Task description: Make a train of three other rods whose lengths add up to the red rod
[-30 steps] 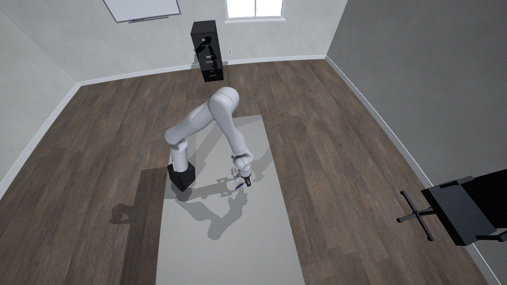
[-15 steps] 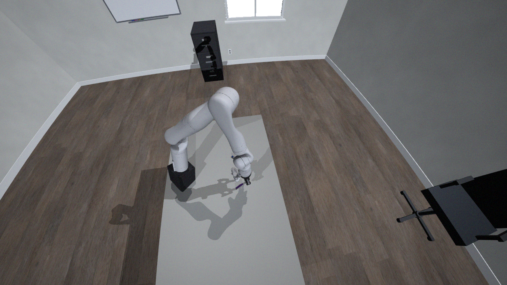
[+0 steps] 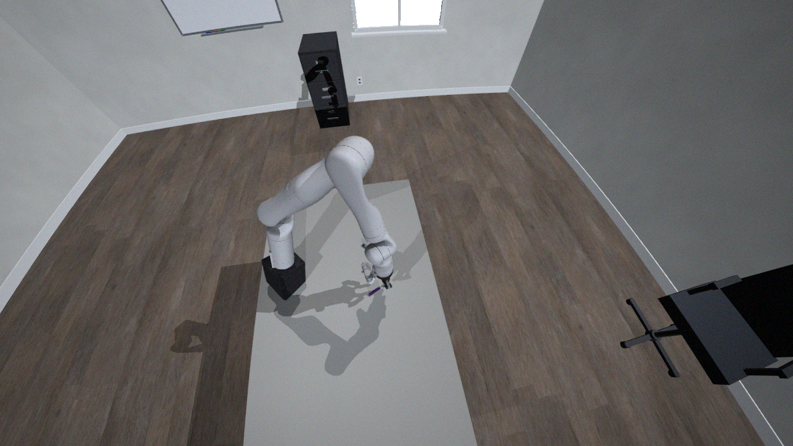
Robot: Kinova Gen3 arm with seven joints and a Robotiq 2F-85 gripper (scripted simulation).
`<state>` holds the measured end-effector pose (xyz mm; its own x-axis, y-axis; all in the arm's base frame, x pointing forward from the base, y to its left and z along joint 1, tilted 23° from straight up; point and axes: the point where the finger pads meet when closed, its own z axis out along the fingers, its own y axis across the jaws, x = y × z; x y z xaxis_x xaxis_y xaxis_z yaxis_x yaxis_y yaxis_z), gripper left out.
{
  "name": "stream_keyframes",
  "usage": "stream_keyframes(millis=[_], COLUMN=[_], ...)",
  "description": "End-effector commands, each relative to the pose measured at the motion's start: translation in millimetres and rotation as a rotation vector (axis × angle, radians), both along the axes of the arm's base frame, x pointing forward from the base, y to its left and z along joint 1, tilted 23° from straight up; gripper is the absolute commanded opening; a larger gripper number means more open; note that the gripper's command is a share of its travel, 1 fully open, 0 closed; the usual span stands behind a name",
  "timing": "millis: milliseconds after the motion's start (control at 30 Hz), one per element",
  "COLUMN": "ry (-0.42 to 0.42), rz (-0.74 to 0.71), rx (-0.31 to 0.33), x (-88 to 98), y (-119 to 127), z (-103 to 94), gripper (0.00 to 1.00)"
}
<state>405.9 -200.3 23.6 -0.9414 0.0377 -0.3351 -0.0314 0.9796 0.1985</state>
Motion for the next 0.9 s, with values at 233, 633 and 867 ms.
stream_keyframes(millis=[233, 633, 867], ry=[0.001, 0.004, 0.004], rz=[-0.001, -0.001, -0.001], rx=[0.002, 0.004, 0.004], x=[1.1, 4.6, 7.2], y=[-0.1, 1.7, 3.1], z=[-1.7, -10.5, -17.0], gripper=[0.24, 0.24, 0.24])
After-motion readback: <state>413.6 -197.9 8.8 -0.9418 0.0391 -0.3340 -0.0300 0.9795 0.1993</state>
